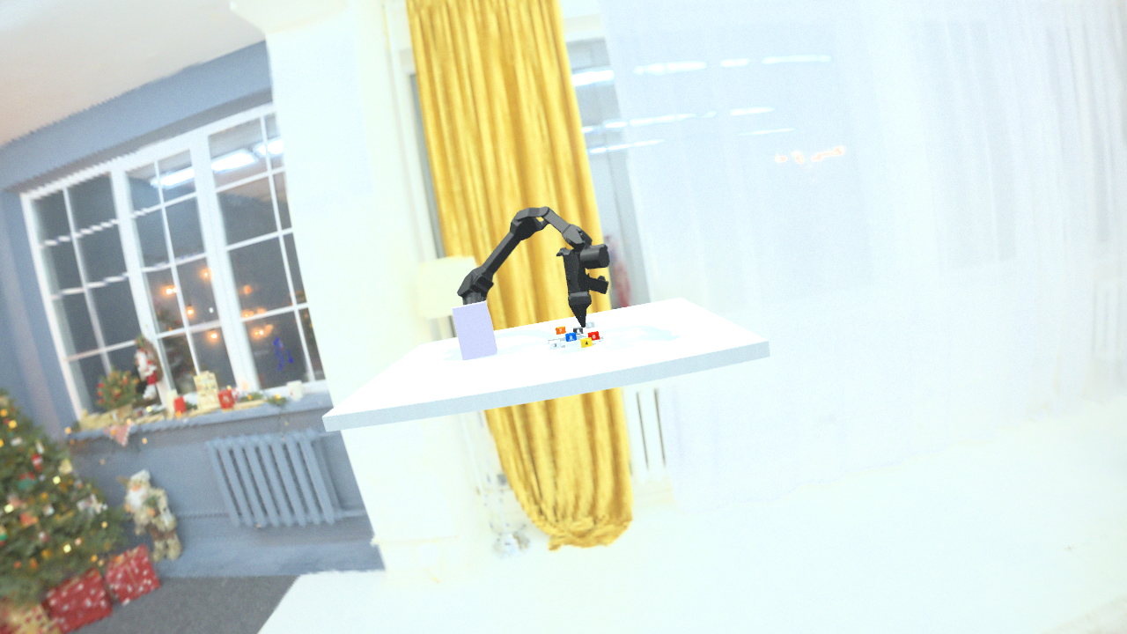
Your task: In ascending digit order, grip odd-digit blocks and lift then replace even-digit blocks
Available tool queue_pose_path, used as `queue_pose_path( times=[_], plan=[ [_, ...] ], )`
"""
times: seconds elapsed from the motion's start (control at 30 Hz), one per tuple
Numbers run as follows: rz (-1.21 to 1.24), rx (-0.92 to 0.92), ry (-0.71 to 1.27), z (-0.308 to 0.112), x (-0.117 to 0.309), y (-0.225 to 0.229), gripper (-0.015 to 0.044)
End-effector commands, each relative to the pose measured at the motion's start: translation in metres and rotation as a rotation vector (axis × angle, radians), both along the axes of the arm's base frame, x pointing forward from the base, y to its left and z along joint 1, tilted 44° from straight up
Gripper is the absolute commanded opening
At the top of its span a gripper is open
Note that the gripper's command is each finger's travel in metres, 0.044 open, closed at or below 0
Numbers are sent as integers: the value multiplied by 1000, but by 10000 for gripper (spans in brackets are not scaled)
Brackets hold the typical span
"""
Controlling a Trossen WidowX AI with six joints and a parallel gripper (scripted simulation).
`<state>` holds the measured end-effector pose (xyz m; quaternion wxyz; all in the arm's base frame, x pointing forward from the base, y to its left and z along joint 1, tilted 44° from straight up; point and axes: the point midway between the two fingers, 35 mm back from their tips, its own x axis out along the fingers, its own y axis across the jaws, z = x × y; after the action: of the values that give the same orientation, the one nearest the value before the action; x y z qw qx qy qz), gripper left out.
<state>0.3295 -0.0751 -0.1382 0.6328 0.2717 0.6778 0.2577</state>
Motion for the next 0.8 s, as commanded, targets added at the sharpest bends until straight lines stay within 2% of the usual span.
queue_pose_path(
  times=[0.0, 0.17, 0.53, 0.77],
  plan=[
    [-10, -17, -23, 42, 5, -43, 242],
    [-10, -17, -23, 44, 5, -46, 120],
    [-10, -18, -23, 46, 5, -44, 120],
    [-14, -26, -22, 120, 10, 26, 120]
  ],
)
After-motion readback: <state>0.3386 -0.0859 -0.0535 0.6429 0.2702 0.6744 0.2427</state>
